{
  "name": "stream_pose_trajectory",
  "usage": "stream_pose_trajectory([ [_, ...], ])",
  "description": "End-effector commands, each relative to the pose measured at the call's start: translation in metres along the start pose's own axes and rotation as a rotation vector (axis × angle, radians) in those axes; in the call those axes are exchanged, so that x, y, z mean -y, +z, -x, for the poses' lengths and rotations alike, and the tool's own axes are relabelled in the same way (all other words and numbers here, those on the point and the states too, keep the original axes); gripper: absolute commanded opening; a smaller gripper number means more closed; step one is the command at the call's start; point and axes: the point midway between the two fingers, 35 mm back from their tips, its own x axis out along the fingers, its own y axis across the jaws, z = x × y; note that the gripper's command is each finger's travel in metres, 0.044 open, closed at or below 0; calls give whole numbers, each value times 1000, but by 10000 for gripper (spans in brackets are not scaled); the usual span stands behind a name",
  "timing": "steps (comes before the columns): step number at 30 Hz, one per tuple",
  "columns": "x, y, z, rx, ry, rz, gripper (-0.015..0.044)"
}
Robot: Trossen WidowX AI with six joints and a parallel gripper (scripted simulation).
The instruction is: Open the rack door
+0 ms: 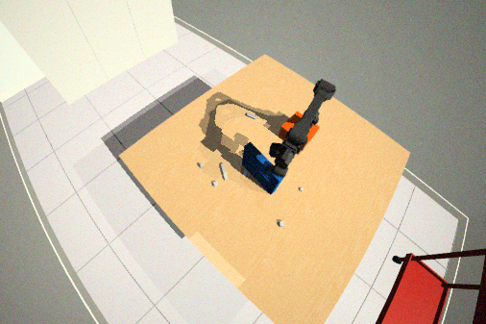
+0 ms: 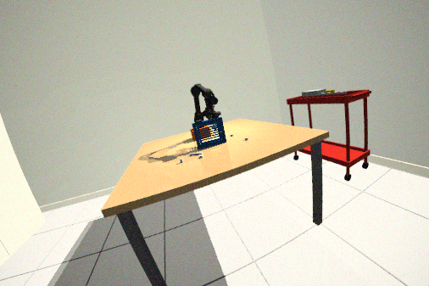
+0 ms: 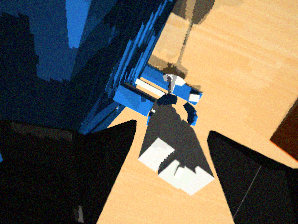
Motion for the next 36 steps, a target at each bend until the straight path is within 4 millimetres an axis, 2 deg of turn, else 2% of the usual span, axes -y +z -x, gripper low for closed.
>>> stream_pose_trajectory([
  [1,0,1,0,4,0,-173,297],
  [8,0,1,0,4,0,-511,297],
  [14,0,1,0,4,0,-544,297],
  [21,0,1,0,4,0,-544,114],
  [36,0,1,0,4,0,-544,25],
])
